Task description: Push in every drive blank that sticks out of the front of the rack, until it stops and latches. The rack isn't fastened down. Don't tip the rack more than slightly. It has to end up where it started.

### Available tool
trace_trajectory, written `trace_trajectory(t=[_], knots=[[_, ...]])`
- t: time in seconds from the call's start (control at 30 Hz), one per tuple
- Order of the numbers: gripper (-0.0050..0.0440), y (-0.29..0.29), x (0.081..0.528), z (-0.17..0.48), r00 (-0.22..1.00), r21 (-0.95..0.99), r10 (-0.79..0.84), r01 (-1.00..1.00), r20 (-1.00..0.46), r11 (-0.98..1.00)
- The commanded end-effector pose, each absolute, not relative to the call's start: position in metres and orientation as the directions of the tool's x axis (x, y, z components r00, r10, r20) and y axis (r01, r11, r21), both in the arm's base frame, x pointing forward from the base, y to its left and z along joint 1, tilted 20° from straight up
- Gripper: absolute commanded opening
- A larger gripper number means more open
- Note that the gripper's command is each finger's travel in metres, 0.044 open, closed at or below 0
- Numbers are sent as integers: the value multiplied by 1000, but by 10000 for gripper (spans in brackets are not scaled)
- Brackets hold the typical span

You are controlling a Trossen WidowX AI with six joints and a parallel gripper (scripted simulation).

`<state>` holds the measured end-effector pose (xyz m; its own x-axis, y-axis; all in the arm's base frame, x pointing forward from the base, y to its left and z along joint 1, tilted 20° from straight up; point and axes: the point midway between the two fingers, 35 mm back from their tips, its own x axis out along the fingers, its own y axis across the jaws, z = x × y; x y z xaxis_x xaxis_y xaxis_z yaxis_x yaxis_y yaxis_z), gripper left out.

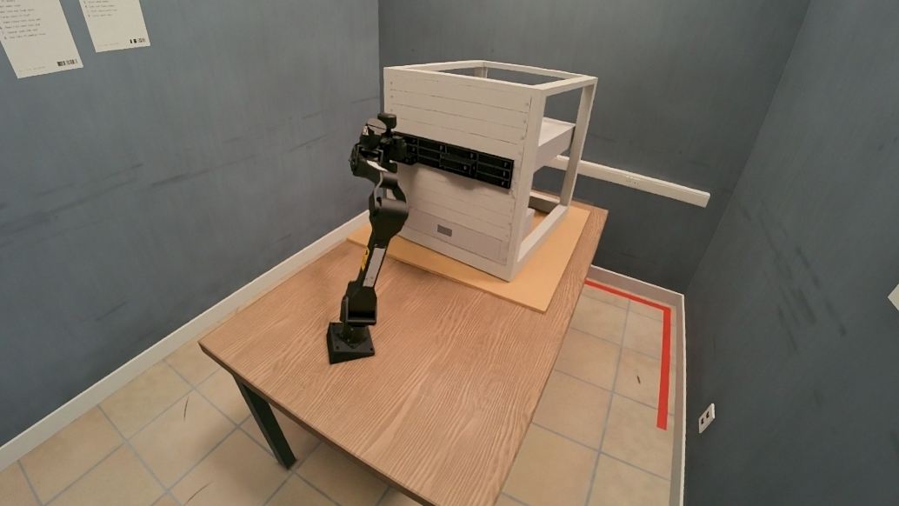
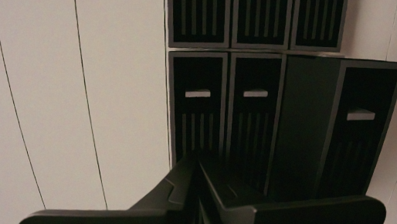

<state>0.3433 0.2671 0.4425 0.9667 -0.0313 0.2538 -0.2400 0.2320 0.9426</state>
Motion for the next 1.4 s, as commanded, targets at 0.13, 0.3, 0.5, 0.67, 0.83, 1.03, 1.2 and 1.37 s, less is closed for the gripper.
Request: trace_trajectory(t=[0.13,0.3,0.5,0.67,0.83,1.03,1.2,1.37], knots=[[-50,265,345,452,962,942,-33,-257,270,216],[-50,265,344,452,962,942,-33,-257,270,216],[-50,266,318,444,962,942,-33,-257,270,216],[-50,267,299,439,962,942,-33,-257,270,216],[-50,267,287,436,962,942,-33,-257,270,216],[-50,267,287,436,962,942,-33,-257,270,216],[-50,267,287,436,962,942,-33,-257,270,216],[-50,267,287,436,962,942,-33,-257,270,216]])
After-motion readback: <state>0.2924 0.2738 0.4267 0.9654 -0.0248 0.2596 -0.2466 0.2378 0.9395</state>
